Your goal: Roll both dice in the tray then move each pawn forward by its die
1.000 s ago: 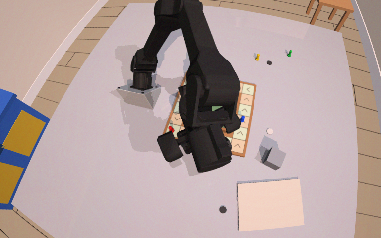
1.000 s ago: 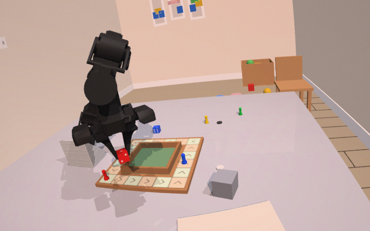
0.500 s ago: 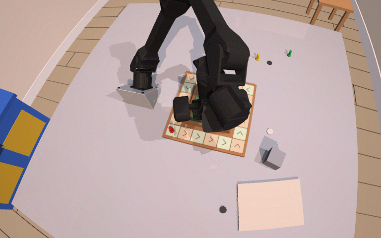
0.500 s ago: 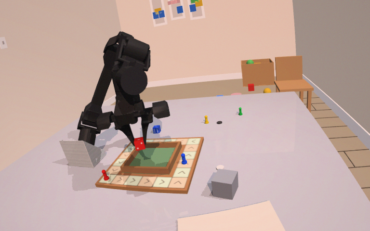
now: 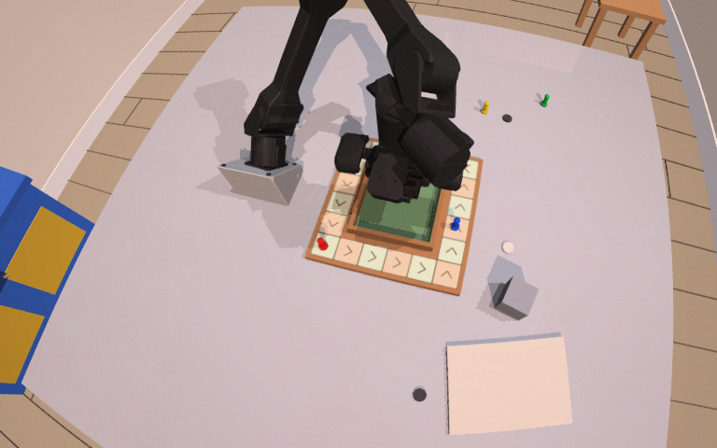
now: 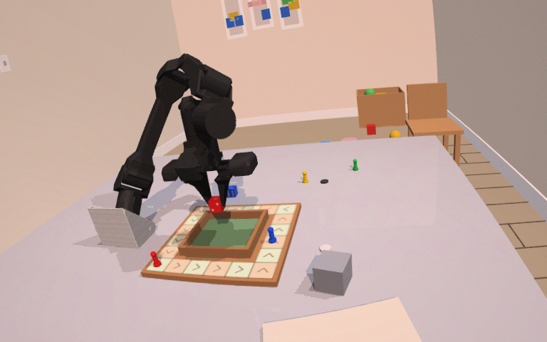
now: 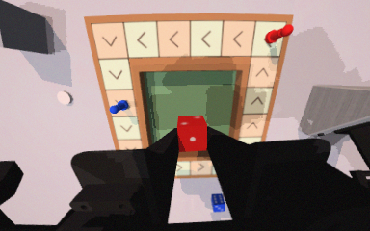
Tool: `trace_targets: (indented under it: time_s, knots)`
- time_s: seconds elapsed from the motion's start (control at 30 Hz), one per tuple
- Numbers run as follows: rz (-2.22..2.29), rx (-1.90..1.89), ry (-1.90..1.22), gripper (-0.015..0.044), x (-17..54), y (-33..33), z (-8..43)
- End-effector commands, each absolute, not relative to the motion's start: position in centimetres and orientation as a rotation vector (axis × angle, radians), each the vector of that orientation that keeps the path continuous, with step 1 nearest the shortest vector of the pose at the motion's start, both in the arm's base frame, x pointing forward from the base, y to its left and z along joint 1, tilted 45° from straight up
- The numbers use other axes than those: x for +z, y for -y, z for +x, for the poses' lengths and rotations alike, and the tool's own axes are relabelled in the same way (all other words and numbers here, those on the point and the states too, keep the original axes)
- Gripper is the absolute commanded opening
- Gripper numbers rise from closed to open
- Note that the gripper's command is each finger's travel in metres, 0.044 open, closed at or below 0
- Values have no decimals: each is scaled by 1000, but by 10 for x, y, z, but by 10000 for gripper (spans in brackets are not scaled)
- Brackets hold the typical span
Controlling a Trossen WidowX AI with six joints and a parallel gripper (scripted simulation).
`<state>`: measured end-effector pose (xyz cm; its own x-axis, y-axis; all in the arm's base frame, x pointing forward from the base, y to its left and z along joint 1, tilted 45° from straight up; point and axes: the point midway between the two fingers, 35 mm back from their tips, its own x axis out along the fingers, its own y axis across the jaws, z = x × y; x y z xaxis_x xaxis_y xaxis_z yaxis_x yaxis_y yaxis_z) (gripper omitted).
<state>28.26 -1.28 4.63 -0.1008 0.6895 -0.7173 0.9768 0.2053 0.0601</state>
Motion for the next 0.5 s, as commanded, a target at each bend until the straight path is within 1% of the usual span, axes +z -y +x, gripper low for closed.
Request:
trace_targets:
  time_s: [0.0,0.17,0.47]
  knots:
    - [1593,-646,-1856,0,51,3,277]
    - [1572,-664,-1851,0,50,3,276]
    - [1318,-878,-1715,0,40,-1,268]
